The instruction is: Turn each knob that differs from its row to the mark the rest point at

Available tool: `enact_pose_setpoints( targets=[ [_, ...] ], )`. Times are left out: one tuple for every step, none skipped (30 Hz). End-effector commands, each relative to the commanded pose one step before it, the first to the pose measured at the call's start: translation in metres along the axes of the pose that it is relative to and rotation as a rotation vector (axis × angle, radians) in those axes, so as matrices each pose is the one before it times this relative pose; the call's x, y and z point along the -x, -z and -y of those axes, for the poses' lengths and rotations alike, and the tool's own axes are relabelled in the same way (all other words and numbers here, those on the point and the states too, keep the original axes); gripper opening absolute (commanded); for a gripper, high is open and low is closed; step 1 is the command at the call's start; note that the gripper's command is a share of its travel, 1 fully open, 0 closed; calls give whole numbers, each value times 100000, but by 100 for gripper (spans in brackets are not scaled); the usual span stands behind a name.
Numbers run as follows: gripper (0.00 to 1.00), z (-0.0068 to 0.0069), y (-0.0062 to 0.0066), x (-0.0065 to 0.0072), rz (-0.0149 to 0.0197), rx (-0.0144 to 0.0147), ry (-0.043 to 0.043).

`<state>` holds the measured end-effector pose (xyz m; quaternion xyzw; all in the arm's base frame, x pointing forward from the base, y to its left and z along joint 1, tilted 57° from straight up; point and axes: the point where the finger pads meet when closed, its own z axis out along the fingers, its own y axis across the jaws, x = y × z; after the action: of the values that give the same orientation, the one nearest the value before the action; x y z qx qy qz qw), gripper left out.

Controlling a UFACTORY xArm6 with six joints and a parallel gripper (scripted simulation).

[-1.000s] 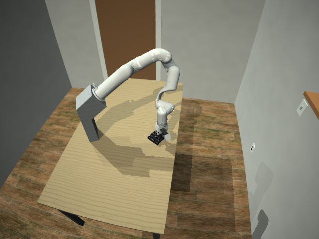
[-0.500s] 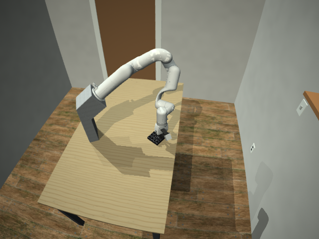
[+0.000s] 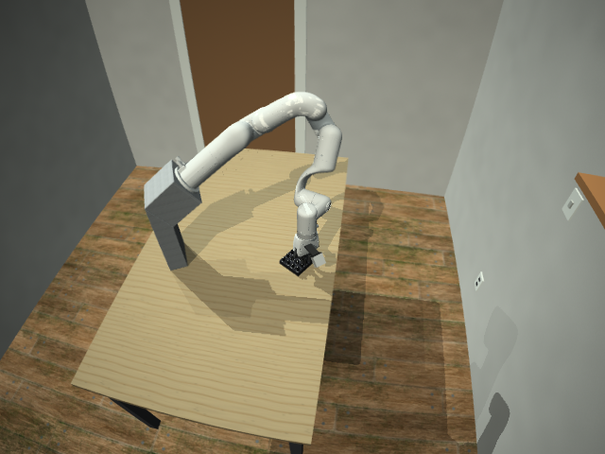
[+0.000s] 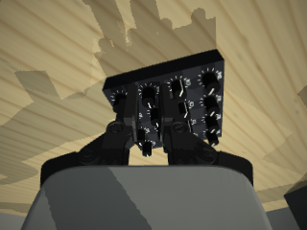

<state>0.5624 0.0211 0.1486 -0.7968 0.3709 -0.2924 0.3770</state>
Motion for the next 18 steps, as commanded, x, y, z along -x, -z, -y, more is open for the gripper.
enact_pose_setpoints(
  targets=[
    [19,43,48,-62,-143,-56,20],
    [19,0,0,0,0,0,0],
    [19,0,0,0,0,0,0],
    [19,0,0,0,0,0,0],
    [19,0,0,0,0,0,0],
    [19,0,0,0,0,0,0],
    [19,0,0,0,0,0,0],
    [19,0,0,0,0,0,0],
    [19,0,0,0,0,0,0],
    [19,0,0,0,0,0,0],
    [19,0,0,0,0,0,0],
    [19,0,0,0,0,0,0],
    [19,0,2,0,0,0,0],
    [19,0,16,0,0,0,0],
    [19,0,40,0,0,0,0],
    [19,0,71,0,0,0,0],
    [19,0,106,0,0,0,0],
    [19,0,142,0,0,0,0]
  ],
)
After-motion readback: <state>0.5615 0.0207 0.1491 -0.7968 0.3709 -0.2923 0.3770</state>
